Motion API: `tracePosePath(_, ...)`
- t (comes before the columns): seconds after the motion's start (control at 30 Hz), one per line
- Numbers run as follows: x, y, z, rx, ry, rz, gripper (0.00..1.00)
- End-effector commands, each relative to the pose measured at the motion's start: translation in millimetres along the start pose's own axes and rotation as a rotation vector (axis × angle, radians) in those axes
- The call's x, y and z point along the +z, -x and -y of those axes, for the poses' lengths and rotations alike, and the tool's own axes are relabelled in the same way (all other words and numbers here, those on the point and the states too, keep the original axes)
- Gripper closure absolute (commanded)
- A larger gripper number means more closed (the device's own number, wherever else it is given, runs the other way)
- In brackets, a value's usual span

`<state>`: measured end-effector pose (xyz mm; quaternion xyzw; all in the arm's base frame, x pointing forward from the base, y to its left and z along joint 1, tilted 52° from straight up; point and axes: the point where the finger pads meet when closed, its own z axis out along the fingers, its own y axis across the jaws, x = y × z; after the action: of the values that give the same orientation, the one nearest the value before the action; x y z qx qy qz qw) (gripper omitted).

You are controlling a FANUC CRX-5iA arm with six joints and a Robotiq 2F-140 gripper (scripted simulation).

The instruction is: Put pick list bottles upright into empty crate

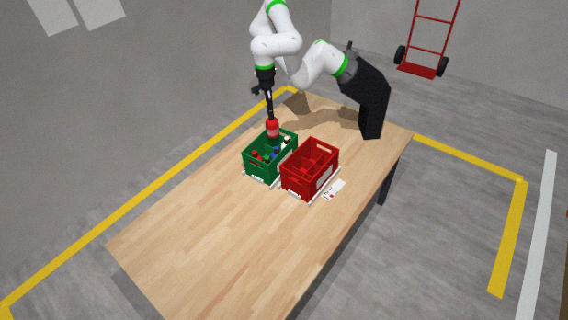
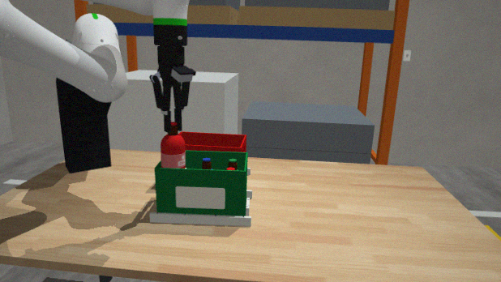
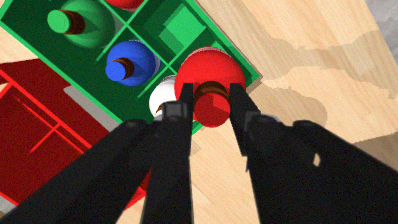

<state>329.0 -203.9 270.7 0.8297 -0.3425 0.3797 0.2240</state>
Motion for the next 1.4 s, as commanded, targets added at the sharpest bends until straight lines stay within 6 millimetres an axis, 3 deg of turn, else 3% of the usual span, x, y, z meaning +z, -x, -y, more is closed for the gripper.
tracePosePath(0.0, -5.7, -0.1, 0.2, 0.0, 0.0, -0.001, 0.9)
tracePosePath(0.7, -37.4, 0.0, 0.2, 0.0, 0.0, -0.001, 0.9)
tracePosePath(1.37, -39.7, 10.7, 9.2, 0.0, 0.0, -0.001, 0.9)
